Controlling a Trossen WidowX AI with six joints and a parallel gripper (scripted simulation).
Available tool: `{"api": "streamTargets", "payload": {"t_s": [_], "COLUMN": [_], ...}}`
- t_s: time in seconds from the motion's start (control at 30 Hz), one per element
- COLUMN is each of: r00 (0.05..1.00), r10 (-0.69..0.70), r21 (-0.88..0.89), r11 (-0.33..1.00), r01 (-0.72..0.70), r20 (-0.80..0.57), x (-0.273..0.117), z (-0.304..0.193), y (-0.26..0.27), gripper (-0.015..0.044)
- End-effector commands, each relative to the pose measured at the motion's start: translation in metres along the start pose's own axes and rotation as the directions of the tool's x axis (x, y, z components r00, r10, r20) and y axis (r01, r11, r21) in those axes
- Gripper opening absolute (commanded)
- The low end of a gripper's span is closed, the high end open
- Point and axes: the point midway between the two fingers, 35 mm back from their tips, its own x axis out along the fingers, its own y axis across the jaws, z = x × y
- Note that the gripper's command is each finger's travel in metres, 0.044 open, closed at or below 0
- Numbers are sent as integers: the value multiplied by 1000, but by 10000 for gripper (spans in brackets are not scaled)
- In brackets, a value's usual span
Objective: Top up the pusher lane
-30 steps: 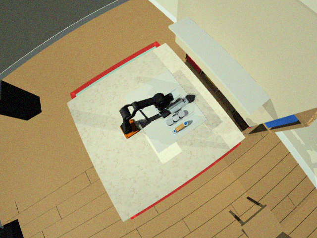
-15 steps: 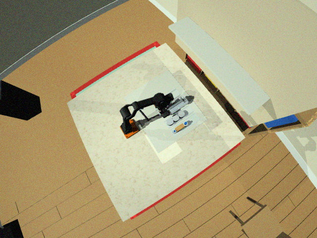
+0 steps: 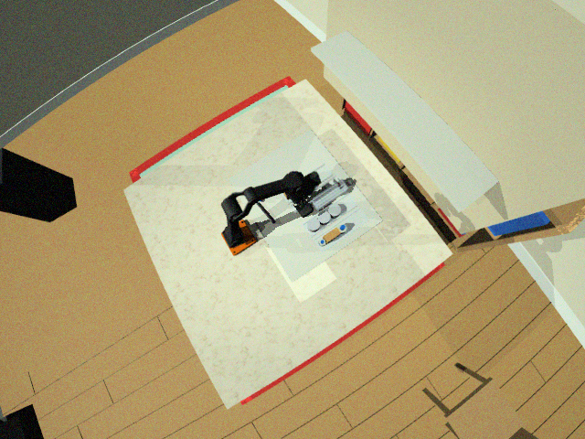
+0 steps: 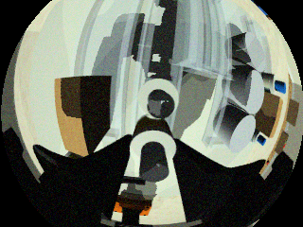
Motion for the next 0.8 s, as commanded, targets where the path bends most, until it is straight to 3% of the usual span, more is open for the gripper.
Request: {"api": "streamTargets", "payload": {"t_s": [0.0, 0.77], "r00": [1000, 1000], "r10": [-5, -5], "r21": [4, 4], "r11": [1000, 1000], "r01": [4, 5], "r20": [25, 24], "x": [0, 6], "z": [6, 6], "y": [-1, -1], "gripper": [0, 0]}}
